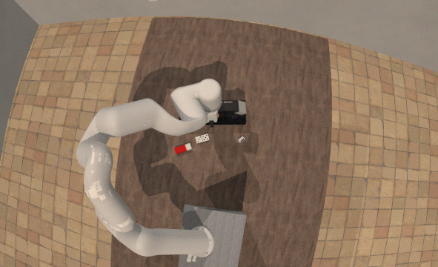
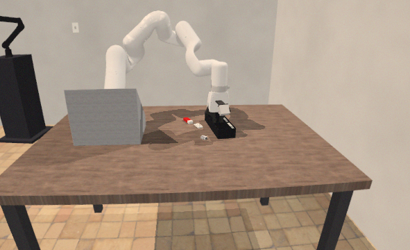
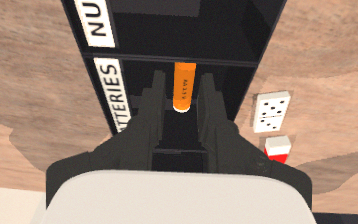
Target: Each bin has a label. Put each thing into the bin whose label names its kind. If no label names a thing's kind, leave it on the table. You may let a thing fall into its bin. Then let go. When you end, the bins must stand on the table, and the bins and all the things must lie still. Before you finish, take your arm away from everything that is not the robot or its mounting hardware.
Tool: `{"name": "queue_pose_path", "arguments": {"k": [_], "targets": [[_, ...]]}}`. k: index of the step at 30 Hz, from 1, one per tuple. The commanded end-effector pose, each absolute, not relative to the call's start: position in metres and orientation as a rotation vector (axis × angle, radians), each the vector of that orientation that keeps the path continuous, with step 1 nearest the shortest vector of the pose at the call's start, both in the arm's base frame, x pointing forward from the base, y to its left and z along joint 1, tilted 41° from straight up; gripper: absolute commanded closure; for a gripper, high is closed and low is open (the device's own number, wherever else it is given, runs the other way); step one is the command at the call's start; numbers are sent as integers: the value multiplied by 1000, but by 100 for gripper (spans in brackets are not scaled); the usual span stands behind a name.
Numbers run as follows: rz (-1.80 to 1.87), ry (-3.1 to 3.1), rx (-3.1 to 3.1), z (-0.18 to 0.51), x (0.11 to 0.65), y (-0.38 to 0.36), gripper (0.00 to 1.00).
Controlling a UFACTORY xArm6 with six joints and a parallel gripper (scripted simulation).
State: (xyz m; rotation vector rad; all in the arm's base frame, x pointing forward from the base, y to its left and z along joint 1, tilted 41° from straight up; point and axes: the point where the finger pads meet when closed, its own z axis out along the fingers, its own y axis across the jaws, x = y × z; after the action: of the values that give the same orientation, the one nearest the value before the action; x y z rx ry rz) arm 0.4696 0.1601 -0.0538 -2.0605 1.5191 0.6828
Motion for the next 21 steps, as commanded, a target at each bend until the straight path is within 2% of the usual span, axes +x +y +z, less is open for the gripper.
{"name": "queue_pose_path", "arguments": {"k": [1,21], "targets": [[678,1519,-2059,-53,471,159,72],[678,1519,-2059,-43,473,151,72]]}}
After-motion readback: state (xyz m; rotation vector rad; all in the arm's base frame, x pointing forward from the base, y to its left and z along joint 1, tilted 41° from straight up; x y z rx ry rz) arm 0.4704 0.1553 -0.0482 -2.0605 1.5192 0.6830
